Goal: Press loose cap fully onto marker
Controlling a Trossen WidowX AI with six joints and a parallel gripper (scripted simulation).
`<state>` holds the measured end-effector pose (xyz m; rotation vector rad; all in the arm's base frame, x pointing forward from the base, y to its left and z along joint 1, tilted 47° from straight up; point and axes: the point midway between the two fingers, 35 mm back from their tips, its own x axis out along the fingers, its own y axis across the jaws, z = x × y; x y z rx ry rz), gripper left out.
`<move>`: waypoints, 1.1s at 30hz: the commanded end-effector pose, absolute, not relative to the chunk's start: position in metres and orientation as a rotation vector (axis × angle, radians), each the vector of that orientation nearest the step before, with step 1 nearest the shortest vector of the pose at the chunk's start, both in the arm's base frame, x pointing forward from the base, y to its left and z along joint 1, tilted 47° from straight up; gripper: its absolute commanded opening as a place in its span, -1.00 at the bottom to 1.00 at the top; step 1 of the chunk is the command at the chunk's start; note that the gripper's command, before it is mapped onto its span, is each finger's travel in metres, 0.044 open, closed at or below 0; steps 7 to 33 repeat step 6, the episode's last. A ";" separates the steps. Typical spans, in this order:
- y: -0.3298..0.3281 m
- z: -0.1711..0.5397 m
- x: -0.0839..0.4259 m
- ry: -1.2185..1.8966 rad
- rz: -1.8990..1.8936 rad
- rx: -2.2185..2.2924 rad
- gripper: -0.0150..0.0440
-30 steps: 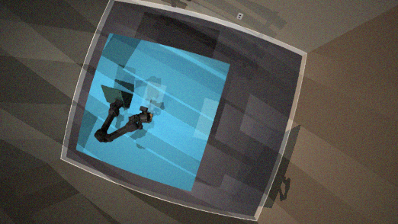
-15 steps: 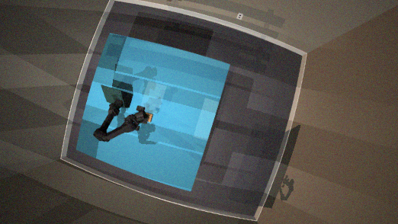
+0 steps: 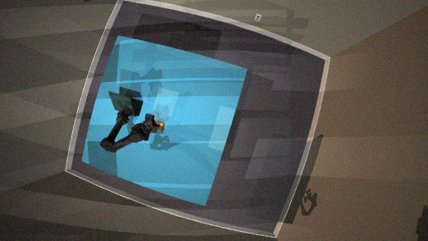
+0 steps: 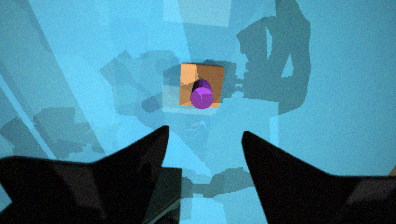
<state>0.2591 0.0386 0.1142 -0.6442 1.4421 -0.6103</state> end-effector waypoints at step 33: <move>0.039 0.114 0.259 1.445 -0.611 -0.642 1.00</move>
